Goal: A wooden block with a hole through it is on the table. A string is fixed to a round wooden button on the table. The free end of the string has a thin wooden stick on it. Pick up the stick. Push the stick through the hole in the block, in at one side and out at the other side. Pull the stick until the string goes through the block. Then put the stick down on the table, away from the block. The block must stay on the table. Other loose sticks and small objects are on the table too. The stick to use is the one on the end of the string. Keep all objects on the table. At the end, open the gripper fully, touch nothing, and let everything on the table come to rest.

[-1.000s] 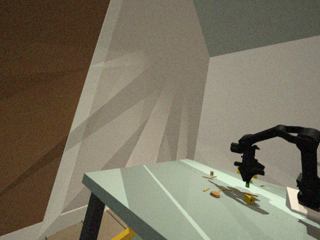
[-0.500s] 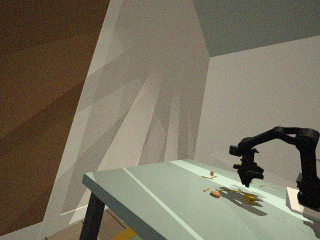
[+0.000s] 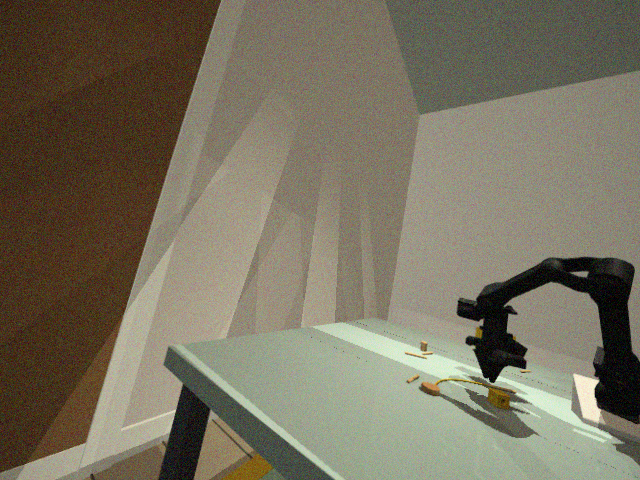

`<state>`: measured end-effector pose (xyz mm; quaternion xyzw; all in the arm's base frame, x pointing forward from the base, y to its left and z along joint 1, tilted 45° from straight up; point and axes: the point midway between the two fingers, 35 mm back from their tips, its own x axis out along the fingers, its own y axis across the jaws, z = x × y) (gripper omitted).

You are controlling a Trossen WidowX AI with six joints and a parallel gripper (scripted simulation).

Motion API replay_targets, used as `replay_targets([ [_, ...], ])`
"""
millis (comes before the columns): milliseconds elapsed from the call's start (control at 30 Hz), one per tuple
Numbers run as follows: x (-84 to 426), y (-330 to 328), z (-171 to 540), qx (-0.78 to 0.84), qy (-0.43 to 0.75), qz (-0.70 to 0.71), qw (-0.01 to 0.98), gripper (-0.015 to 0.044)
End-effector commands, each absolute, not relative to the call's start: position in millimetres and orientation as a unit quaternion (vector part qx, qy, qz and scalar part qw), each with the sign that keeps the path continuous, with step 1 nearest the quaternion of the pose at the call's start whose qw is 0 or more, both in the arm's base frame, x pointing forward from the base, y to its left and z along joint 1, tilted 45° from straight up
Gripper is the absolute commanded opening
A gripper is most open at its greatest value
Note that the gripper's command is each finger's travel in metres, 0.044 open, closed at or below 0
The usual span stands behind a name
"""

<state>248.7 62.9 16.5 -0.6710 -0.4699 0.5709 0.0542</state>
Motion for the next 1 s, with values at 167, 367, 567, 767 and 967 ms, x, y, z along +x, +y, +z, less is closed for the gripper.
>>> replay_targets([
  [167,242.8,73.7,6.4,-0.668,-0.471,0.574,0.061,0.0121],
  [367,242.6,74.4,5.7,-0.668,-0.471,0.573,0.061,0.0121],
  [567,242.6,74.4,5.7,-0.668,-0.471,0.573,0.061,0.0121],
  [767,244.2,73.6,6.3,-0.669,-0.471,0.572,0.056,0.0000],
  [967,244.2,73.6,6.3,-0.669,-0.471,0.572,0.056,0.0000],
])
